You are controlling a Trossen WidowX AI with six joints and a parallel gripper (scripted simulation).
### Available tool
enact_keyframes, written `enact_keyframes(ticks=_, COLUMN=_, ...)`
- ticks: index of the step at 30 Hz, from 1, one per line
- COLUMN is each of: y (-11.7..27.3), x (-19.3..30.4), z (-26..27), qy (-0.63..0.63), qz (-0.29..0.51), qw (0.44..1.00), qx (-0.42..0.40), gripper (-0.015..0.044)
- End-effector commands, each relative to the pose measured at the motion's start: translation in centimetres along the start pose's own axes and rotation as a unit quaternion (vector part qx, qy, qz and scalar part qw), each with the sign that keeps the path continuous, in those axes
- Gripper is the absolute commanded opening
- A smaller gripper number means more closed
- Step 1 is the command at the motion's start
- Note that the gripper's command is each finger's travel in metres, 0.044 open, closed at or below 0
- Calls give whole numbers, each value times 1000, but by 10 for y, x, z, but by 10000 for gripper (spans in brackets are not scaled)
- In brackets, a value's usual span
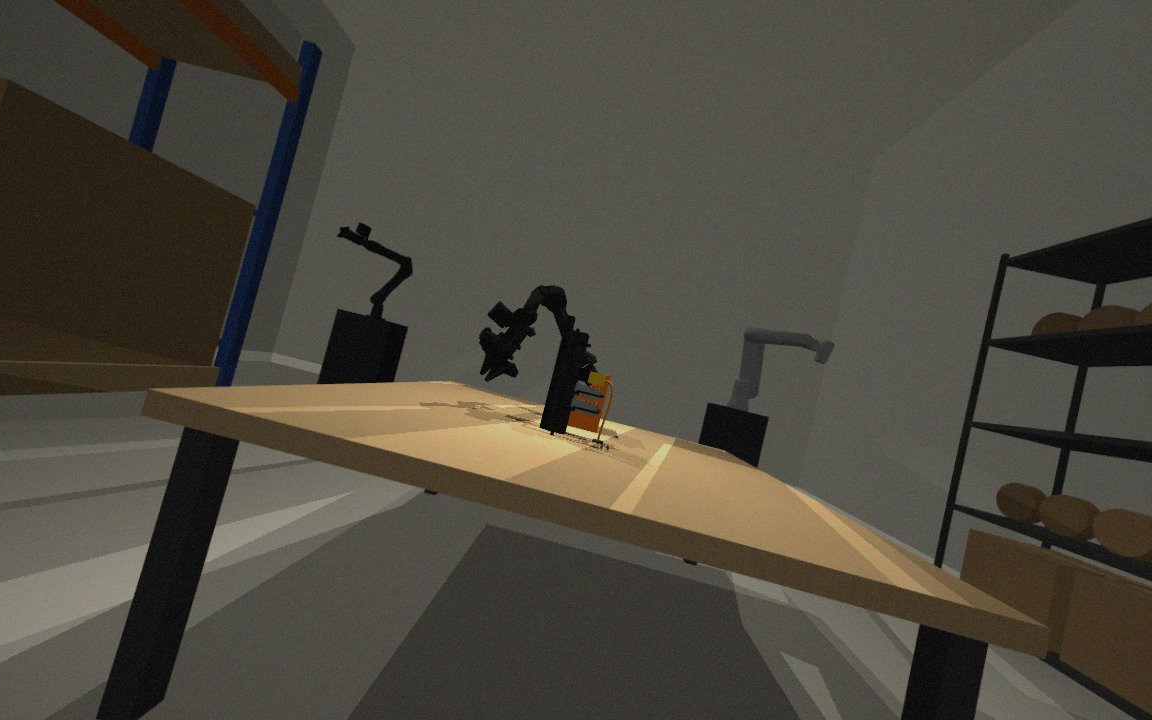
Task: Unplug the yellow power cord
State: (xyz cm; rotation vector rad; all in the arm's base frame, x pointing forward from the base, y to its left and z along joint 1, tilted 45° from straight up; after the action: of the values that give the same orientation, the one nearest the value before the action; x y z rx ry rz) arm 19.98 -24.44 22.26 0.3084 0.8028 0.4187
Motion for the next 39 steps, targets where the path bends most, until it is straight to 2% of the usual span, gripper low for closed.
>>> enact_keyframes(ticks=1, y=4, x=32, z=24, qy=101, qz=54, qw=993, qx=-25, gripper=160)
enact_keyframes(ticks=10, y=31, x=107, z=68, qy=315, qz=148, qw=932, qx=-103, gripper=160)
enact_keyframes(ticks=19, y=78, x=185, z=97, qy=508, qz=211, qw=811, qx=-200, gripper=160)
enact_keyframes(ticks=27, y=129, x=248, z=105, qy=642, qz=237, qw=671, qx=-284, gripper=160)
enact_keyframes(ticks=34, y=159, x=293, z=75, qy=755, qz=245, qw=525, qx=-307, gripper=160)
enact_keyframes(ticks=36, y=163, x=302, z=59, qy=792, qz=250, qw=474, qx=-292, gripper=160)
enact_keyframes(ticks=39, y=166, x=315, z=24, qy=860, qz=258, qw=362, qx=-249, gripper=160)
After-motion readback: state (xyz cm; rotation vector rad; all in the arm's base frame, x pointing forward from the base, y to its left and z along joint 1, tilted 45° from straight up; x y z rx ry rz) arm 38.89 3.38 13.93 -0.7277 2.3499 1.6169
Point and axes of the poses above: the point midway between the two fingers, 35 mm back from their tips, its own y axis back along the fingers, its own z axis across the jaws, x = y × z, the point moved 5 cm from there along y, back along the fingers, and after that the axes turned 10 degrees about -y, right-handed, at the moved point
